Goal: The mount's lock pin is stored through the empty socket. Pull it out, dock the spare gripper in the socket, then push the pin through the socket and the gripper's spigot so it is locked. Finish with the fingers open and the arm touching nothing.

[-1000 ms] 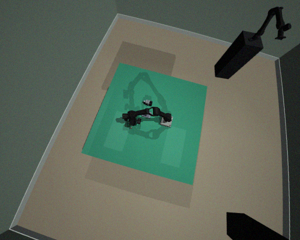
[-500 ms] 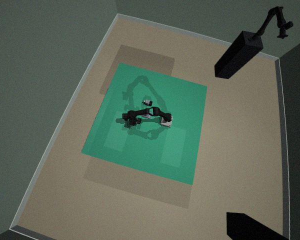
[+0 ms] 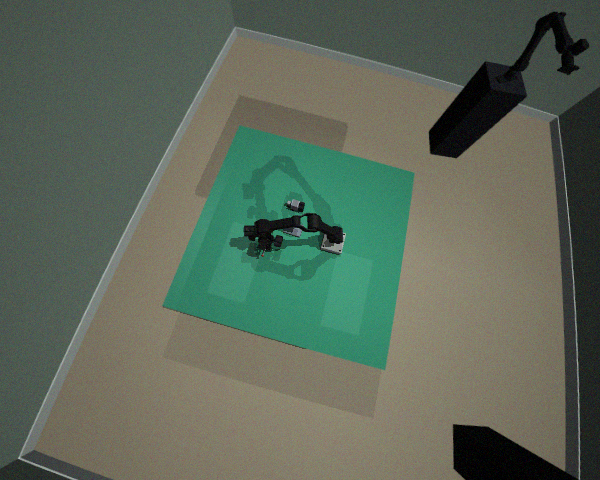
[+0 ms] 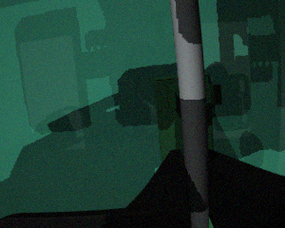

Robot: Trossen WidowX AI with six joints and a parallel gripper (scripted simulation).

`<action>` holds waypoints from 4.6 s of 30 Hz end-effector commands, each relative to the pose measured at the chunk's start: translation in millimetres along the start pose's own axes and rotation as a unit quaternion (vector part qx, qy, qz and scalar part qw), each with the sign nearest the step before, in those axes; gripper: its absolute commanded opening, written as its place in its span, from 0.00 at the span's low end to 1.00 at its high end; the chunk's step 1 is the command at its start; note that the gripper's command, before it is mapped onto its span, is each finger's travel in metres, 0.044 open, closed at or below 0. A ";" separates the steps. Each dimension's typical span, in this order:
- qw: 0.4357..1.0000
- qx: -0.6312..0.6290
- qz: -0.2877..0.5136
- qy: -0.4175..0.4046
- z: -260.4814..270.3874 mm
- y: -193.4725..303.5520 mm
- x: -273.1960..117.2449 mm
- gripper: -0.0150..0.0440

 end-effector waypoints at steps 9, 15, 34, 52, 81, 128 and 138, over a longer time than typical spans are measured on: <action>1.000 0.001 0.000 0.000 0.4 7.6 -1.9 0.25; 1.000 0.002 0.001 0.000 2.0 25.8 -8.3 0.25; 1.000 0.003 0.002 -0.001 6.8 57.6 -10.5 0.25; 1.000 0.003 0.002 0.007 7.3 60.3 15.9 0.25; 1.000 0.003 0.002 0.009 8.2 61.0 21.9 0.25; 1.000 0.003 0.002 0.009 8.2 61.0 21.9 0.25; 1.000 0.003 0.002 0.009 8.2 61.0 21.9 0.25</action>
Point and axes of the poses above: the point midway between the two fingers, 35 mm back from their tips, its own x axis out along the fingers, its own z axis across the jaws, y = z × x, the point moved 4 cm from there along -x, back along the fingers, and after that the axes turned 11 degrees about -x, right-handed, at the moved point
